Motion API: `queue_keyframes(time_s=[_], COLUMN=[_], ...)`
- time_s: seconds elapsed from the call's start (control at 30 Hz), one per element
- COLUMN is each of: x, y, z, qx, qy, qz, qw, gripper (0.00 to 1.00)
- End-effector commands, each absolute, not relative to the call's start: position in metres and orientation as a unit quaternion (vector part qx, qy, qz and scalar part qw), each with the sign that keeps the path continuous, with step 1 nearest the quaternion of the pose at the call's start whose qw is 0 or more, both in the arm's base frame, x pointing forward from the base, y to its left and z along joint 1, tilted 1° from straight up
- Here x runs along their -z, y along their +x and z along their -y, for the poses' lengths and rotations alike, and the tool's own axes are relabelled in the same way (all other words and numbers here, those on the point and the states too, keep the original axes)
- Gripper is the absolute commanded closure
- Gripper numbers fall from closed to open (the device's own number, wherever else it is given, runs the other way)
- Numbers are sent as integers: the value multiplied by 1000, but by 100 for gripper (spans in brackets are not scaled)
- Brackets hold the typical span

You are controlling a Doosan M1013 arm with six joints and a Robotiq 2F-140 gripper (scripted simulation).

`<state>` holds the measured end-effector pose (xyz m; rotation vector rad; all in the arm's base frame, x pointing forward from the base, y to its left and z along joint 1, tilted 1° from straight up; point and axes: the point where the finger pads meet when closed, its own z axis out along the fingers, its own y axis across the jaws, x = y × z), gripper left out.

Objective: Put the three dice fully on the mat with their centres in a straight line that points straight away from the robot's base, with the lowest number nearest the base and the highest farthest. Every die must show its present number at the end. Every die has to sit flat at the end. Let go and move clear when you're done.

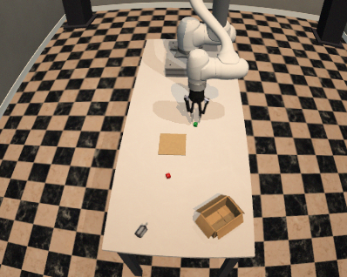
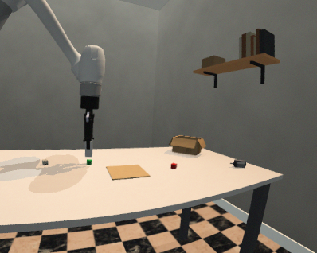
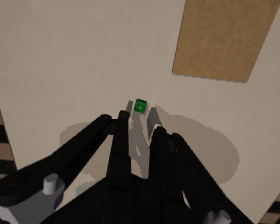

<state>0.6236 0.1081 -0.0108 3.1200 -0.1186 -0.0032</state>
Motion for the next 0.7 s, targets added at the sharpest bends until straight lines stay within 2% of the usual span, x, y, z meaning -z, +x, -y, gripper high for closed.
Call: queue_keyframes(time_s=[0.0, 0.67], x=[13, 21], y=[624, 624], z=[-108, -108], qx=[0, 0], qy=[999, 999], qz=[38, 38], qw=[9, 9], gripper=[71, 71])
